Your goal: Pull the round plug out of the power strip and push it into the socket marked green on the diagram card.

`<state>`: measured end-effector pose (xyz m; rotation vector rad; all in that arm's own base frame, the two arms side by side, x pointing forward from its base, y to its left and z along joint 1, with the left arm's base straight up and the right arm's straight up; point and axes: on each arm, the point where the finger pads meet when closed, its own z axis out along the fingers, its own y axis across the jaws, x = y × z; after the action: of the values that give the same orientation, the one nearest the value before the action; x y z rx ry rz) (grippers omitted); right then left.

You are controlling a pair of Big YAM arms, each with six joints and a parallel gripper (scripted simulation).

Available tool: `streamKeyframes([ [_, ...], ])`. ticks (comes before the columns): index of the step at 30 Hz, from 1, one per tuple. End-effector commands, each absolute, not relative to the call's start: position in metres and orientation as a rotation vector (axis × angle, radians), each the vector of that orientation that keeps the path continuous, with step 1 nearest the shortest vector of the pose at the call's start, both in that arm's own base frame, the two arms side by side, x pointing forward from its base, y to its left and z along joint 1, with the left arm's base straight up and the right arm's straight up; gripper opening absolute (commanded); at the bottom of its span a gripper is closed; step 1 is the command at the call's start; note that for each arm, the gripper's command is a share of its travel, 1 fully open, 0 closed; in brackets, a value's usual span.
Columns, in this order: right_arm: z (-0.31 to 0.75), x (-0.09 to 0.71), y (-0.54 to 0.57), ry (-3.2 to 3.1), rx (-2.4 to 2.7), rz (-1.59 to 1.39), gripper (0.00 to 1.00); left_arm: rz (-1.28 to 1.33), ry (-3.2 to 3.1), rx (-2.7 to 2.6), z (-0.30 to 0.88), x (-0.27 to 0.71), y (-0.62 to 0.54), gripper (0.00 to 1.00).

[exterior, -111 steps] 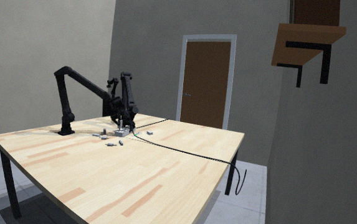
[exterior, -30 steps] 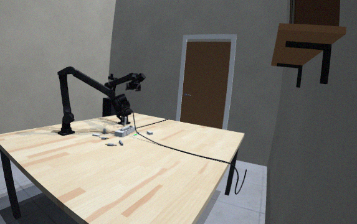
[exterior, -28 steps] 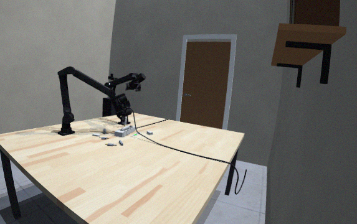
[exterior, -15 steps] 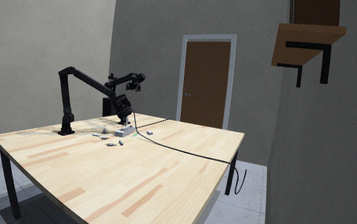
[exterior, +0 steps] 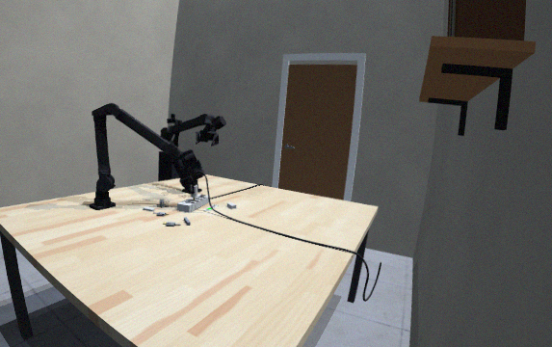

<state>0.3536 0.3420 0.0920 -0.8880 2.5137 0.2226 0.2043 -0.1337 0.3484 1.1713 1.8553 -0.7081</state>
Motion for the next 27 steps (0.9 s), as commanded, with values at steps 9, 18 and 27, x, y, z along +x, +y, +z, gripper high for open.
streamKeyframes([
  [9, 0.117, 0.366, 0.355, 2.447, -0.843, 0.258, 0.32, -0.675, 1.891, 1.145, 0.337, 0.208, -0.117, 1.0],
  [18, 0.111, 0.362, 0.354, 2.468, -0.887, 0.242, 0.32, -0.674, 1.876, 1.144, 0.341, 0.205, -0.114, 1.0],
  [27, 0.084, 0.344, 0.343, 2.484, -0.913, 0.228, 0.32, -0.679, 1.871, 1.156, 0.341, 0.204, -0.116, 1.0],
])
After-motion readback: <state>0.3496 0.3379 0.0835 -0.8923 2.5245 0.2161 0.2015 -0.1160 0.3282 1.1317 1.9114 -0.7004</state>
